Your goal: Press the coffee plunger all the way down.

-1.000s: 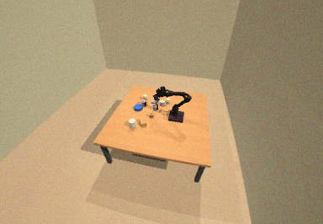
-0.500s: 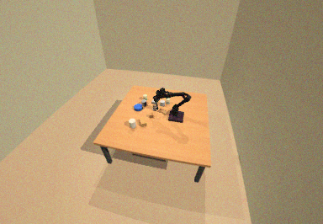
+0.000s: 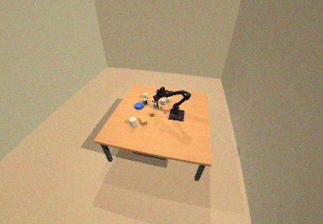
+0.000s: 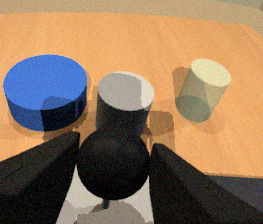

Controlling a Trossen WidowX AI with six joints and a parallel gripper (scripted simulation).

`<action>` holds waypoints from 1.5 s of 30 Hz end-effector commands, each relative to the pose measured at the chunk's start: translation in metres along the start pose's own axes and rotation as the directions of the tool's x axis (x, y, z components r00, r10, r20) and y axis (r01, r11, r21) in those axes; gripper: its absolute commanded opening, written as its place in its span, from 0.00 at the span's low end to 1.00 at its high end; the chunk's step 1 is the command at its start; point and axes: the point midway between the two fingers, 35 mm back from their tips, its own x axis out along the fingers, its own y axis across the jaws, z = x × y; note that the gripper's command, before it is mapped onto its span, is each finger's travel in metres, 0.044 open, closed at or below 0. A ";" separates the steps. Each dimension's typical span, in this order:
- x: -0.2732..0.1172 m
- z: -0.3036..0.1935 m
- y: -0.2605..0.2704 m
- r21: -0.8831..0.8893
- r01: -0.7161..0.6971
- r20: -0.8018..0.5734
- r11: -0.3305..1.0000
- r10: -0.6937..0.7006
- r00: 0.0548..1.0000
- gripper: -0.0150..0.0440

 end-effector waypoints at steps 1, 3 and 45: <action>0.006 -0.011 0.000 -0.006 -0.001 -0.040 1.000 0.001 0.999 0.46; 0.006 -0.011 0.000 -0.006 -0.001 -0.040 1.000 0.001 0.999 0.46; 0.006 -0.005 0.000 -0.001 0.000 -0.024 1.000 0.000 1.000 0.68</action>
